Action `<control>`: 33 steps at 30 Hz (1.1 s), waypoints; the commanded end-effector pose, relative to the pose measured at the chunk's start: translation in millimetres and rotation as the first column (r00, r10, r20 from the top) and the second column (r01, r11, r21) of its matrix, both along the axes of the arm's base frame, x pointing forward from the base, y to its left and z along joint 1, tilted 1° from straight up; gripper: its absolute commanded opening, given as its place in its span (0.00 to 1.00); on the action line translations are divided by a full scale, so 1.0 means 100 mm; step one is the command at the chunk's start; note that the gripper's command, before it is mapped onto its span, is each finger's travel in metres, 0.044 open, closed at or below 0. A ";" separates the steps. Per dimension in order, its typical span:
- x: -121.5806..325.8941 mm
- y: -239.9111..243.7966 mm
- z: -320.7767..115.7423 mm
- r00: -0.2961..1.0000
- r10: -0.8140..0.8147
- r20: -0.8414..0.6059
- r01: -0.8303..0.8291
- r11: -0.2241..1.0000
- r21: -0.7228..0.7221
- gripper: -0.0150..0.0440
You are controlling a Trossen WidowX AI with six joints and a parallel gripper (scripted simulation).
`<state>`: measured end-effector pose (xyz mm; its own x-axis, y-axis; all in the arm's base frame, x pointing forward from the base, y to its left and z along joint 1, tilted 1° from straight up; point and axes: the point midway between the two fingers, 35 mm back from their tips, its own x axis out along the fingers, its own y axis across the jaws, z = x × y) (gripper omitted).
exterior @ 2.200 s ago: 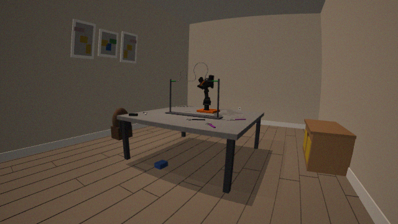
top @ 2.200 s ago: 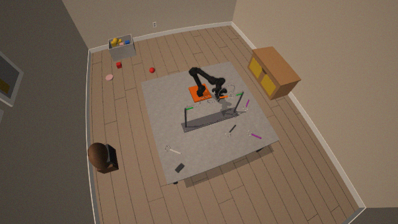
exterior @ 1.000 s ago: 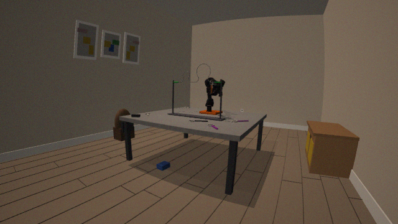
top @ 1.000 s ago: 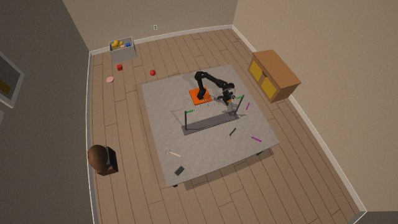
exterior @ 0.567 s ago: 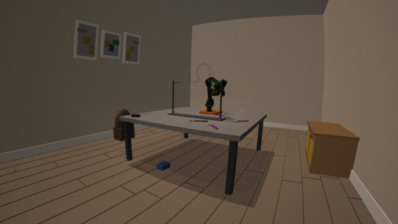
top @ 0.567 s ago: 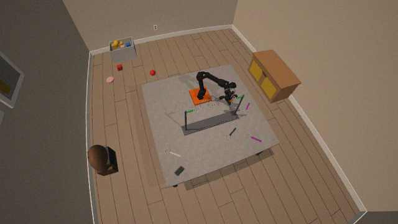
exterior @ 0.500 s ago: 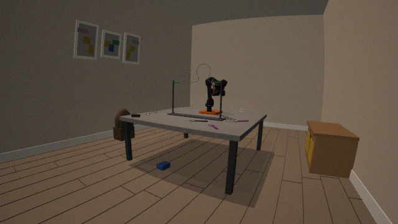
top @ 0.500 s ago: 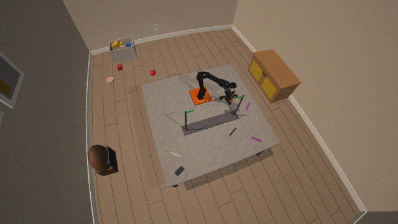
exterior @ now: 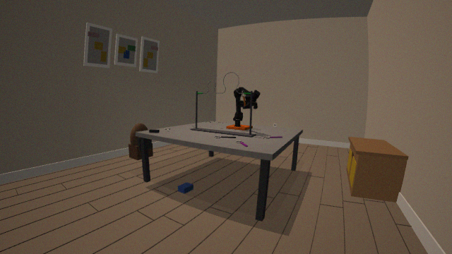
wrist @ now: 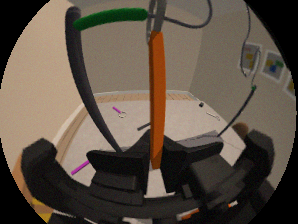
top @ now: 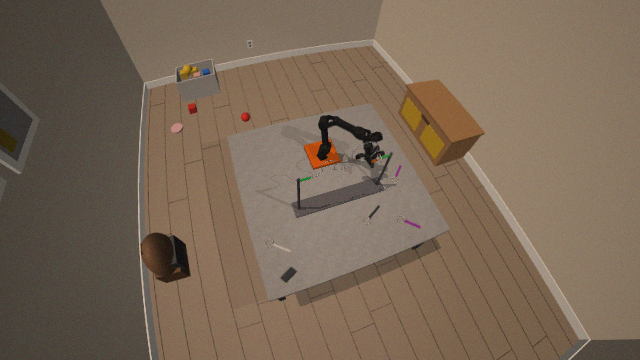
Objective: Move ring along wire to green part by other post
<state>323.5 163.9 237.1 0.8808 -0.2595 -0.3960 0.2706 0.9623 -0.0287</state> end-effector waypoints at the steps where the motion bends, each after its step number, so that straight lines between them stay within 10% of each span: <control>1: 0.01 0.05 0.02 1.000 -0.004 0.005 0.004 1.000 0.005 0.00; 33: 0.05 0.25 -0.12 1.000 -0.004 0.007 0.004 1.000 0.007 0.00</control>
